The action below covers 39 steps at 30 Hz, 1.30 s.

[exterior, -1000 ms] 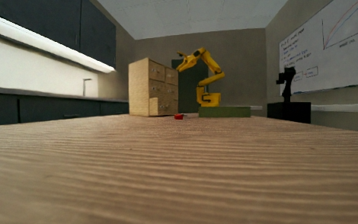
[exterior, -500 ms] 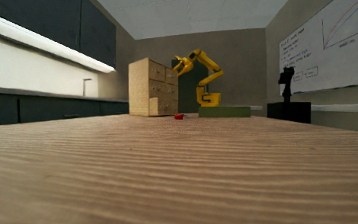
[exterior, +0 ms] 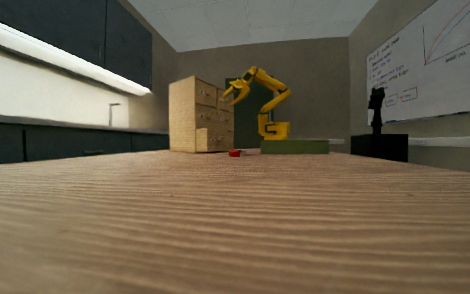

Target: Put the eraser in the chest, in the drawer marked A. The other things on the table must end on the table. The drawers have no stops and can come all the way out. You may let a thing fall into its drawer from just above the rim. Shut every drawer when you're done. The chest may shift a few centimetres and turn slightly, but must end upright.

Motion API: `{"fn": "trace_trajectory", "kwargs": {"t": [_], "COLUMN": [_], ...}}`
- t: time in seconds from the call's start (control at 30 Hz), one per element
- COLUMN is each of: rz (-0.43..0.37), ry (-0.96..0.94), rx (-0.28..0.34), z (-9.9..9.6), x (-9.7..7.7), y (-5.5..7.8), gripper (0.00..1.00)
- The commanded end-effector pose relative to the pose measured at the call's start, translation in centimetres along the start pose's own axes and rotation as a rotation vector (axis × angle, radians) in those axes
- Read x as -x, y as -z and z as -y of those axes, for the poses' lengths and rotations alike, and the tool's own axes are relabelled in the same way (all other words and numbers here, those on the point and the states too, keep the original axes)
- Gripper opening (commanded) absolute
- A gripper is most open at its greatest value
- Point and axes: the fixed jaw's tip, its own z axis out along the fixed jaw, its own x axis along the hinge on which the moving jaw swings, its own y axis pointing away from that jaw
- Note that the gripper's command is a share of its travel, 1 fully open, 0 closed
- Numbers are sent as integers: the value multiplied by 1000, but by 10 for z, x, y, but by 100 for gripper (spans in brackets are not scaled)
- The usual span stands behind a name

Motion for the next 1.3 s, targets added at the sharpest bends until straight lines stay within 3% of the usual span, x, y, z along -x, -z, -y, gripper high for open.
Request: {"fn": "trace_trajectory", "kwargs": {"t": [0.0, 0.57, 1.27], "rz": [3, 30, 156], "ry": [122, 579, 1149], "rx": [44, 178, 335], "z": [-4, -17, -38], "x": [0, -5, -12], "y": [-9, -32, -59], "gripper": [27, 27, 27]}}
